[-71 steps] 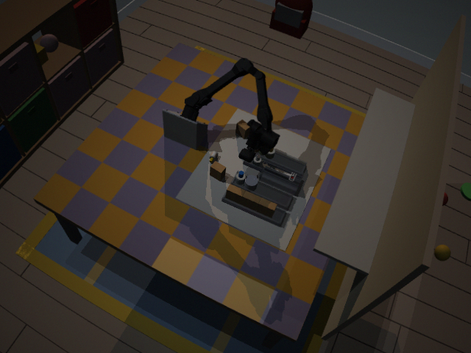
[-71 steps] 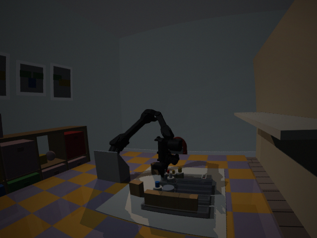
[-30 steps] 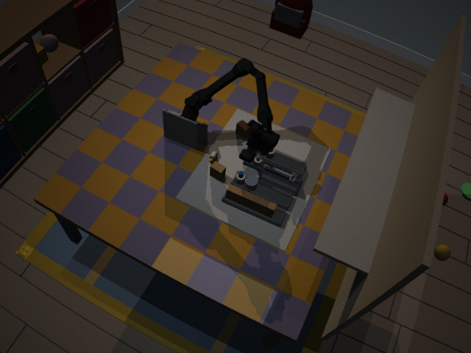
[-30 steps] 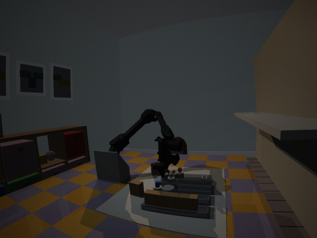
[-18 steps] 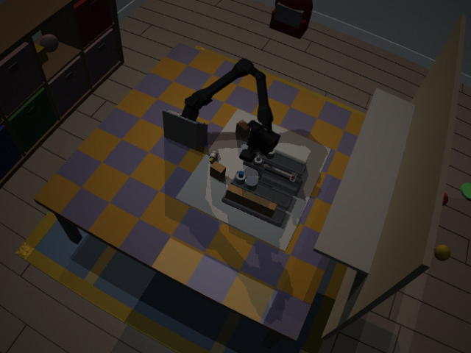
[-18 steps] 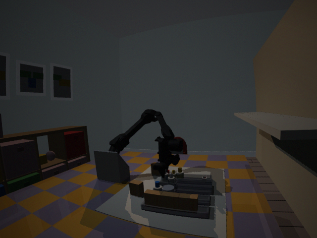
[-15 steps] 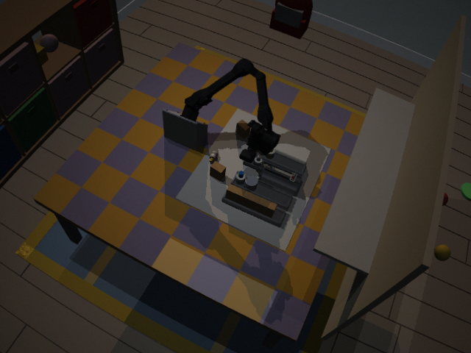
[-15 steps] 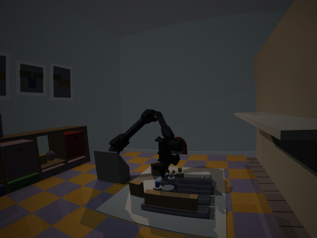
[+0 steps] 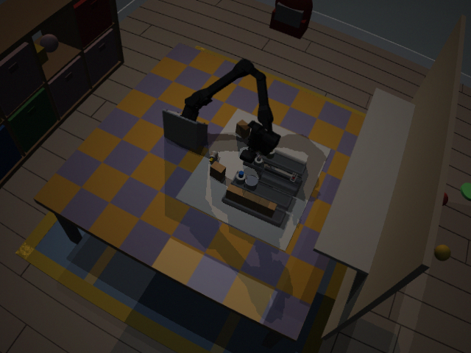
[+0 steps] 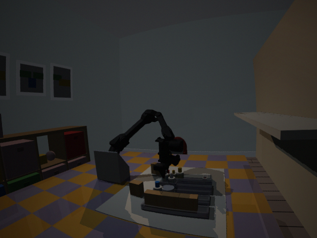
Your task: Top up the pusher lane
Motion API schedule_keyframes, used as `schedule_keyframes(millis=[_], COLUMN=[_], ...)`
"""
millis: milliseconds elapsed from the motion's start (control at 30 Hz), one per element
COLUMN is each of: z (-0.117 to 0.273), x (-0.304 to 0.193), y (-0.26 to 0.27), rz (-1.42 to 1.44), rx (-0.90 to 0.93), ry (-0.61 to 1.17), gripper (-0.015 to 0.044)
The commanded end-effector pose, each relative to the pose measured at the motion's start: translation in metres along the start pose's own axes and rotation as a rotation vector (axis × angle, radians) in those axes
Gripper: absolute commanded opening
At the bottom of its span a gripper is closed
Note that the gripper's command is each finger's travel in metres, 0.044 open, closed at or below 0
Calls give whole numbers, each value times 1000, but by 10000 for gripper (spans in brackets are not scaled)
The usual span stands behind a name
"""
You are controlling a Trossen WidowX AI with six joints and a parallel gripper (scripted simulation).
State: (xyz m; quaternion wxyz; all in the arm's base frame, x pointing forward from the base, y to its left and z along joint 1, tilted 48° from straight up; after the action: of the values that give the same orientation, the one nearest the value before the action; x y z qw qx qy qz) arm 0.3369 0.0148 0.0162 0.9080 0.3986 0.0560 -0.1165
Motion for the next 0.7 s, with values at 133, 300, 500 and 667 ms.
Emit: schedule_keyframes(millis=[133, 300, 500, 667], z=[-2, -3, -6, -7], x=[4, 4, 4, 3], y=[2, 2, 2, 2], rz=[11, 11, 11, 11], rx=[10, 10, 10, 10], ry=[-15, -15, -15, -15], gripper=[0, 0, 0, 0])
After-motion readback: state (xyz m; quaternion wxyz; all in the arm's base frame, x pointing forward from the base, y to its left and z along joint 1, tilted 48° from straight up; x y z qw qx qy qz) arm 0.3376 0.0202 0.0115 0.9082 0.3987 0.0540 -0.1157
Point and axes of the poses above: the point midway between the two fingers, 35 mm back from their tips, its own z axis back along the fingers, its own y axis across the jaws, x = y × z, the point moved 7 cm from there along z, back along the fingers, and after that the axes turned 15 degrees about -z, right-handed, at the moved point
